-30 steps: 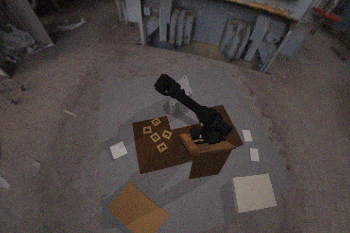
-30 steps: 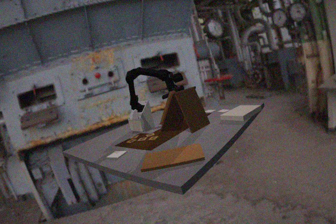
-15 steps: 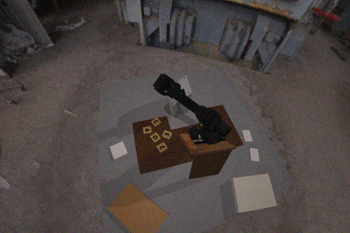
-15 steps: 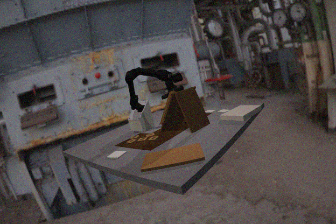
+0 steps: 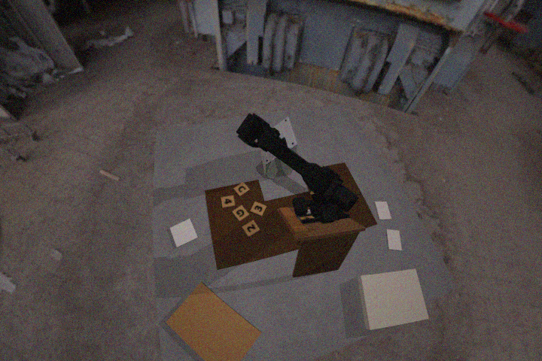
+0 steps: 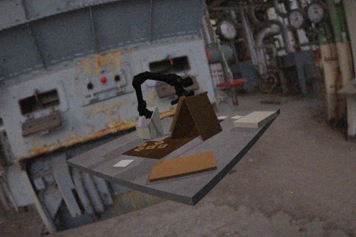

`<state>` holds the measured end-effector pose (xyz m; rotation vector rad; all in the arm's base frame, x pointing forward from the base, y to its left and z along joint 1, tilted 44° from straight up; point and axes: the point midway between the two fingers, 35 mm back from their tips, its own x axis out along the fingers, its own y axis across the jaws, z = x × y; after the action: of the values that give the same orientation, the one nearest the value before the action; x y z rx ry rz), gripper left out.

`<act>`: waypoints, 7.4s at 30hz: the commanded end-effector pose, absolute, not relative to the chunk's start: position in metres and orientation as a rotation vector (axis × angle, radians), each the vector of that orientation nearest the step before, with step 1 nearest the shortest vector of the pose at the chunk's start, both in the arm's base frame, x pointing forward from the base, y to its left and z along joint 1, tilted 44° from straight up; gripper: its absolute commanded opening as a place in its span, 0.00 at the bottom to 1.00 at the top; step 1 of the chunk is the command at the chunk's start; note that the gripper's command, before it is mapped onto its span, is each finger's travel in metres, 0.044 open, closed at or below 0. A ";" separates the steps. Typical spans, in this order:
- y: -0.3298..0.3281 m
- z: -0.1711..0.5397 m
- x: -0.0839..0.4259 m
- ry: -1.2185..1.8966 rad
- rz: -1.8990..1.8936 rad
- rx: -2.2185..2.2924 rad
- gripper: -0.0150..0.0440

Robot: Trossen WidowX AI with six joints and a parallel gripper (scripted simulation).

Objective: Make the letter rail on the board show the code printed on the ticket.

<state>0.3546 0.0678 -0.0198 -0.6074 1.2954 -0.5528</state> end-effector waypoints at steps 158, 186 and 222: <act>-0.169 0.015 0.218 0.184 -1.661 1.063 0.83; -0.186 0.000 0.218 0.183 -1.661 1.061 0.83; -0.192 -0.006 0.218 0.182 -1.661 1.060 0.67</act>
<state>0.2177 -0.1922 -0.0055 1.0632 0.1740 -1.6639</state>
